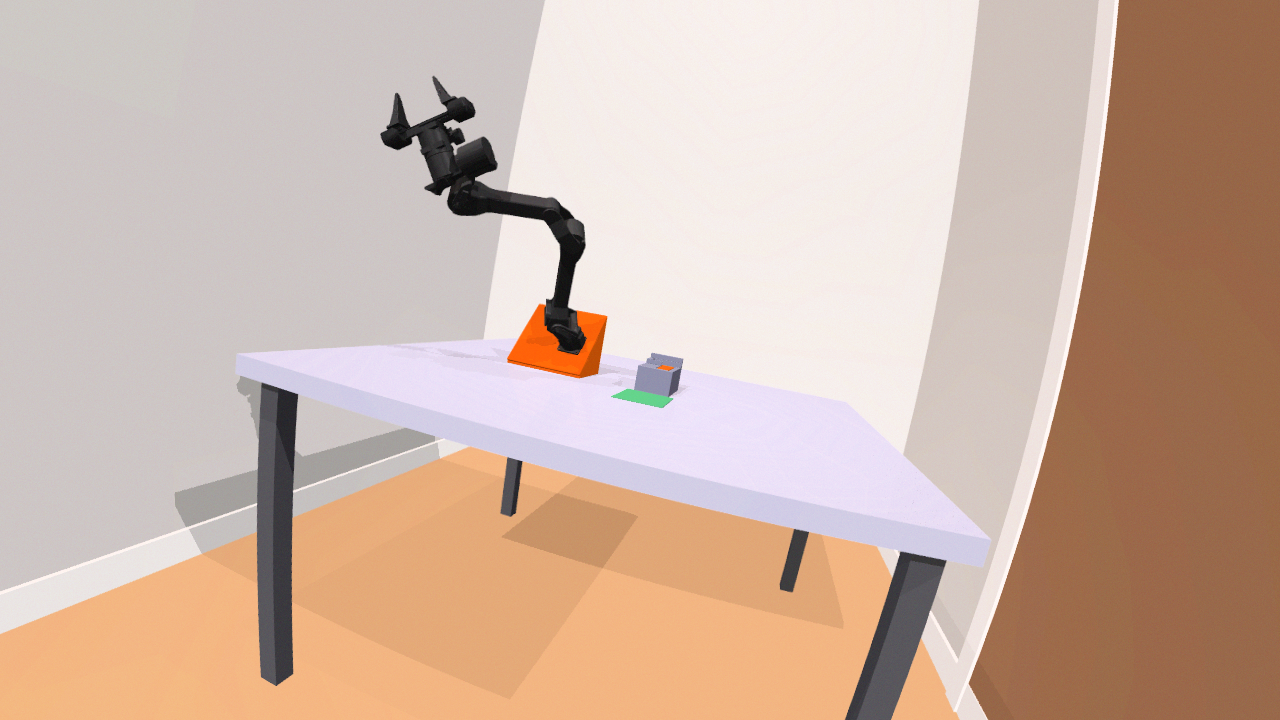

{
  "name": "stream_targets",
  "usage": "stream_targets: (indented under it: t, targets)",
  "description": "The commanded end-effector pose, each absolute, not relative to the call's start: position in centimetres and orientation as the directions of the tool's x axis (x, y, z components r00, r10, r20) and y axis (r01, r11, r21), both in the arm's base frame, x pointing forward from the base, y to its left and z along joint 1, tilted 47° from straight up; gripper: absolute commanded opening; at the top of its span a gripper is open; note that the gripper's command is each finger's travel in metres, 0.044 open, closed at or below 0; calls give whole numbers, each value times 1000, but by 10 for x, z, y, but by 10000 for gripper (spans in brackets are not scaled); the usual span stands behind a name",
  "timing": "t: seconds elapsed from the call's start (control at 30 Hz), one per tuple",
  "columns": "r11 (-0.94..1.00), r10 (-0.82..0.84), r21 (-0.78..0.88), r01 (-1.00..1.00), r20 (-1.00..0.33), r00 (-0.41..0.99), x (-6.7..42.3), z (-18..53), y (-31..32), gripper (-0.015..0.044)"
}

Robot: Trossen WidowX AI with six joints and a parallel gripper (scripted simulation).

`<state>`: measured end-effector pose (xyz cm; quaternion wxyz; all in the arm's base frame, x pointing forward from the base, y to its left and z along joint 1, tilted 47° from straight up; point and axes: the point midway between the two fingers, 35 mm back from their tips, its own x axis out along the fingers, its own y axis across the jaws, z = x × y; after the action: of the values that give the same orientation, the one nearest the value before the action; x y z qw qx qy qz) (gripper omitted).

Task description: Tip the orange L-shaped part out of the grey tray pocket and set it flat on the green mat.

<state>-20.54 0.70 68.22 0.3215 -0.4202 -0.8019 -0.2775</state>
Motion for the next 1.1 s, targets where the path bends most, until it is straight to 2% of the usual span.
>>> stream_targets:
  t: [0.0, 0.13, 0.23, 0.27, 0.43, 0.63, 0.83, 1.07]
  targets:
    - [495, 492, 179, 850, 749, -444, -206, 682, 6, 374]
    - [528, 443, 237, 816, 742, -502, -216, 679, -13, 269]
    - [578, 342, 334, 744, 729, -593, -230, 672, -50, 190]
    - [596, 294, 375, 710, 721, -628, -234, 668, -67, 180]
    - [632, 46, 553, 543, 673, -738, -238, 649, -149, 180]
    - [592, -244, 716, 370, 597, -764, -212, 621, -239, 180]
    - [493, -512, 834, 249, 509, -692, -159, 591, -315, 180]
    - [350, -759, 917, 191, 397, -516, -74, 552, -376, 180]
